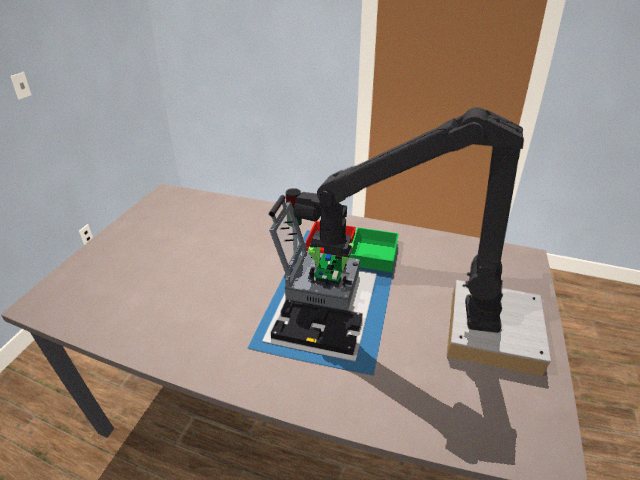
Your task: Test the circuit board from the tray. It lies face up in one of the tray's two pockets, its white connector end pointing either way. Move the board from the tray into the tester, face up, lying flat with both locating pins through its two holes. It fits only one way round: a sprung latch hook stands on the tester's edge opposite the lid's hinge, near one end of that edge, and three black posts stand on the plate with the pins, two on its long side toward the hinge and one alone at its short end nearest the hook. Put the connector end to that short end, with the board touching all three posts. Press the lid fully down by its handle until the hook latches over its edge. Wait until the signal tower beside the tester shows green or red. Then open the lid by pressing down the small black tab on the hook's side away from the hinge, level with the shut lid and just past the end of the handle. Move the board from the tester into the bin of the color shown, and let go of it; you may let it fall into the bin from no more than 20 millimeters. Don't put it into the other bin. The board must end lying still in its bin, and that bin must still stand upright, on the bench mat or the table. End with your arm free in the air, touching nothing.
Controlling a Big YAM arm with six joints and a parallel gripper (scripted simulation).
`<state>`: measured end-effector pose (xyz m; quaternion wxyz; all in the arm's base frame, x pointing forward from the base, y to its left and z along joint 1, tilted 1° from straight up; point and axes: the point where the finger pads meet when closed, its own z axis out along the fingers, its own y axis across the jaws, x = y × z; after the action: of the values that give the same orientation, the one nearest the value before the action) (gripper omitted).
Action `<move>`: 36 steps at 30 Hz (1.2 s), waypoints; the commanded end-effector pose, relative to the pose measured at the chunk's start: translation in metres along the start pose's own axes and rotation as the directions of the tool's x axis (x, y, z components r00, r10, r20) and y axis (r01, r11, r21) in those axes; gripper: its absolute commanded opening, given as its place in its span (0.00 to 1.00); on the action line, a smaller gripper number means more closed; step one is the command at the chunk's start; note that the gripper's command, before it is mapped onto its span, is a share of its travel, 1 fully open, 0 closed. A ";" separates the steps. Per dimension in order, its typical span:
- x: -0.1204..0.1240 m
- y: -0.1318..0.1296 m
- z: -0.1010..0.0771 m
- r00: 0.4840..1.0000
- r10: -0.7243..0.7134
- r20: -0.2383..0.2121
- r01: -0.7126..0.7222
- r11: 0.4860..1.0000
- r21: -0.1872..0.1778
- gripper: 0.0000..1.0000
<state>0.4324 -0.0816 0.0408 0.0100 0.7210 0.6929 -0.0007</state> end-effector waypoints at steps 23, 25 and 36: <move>-0.005 0.003 0.000 1.000 0.007 0.001 -0.007 1.000 -0.016 0.72; -0.005 0.003 0.001 1.000 0.007 0.001 -0.007 1.000 -0.015 0.72; -0.006 0.007 0.001 1.000 0.007 0.001 -0.007 1.000 -0.017 0.72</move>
<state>0.4324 -0.0816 0.0406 0.0098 0.7210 0.6929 -0.0008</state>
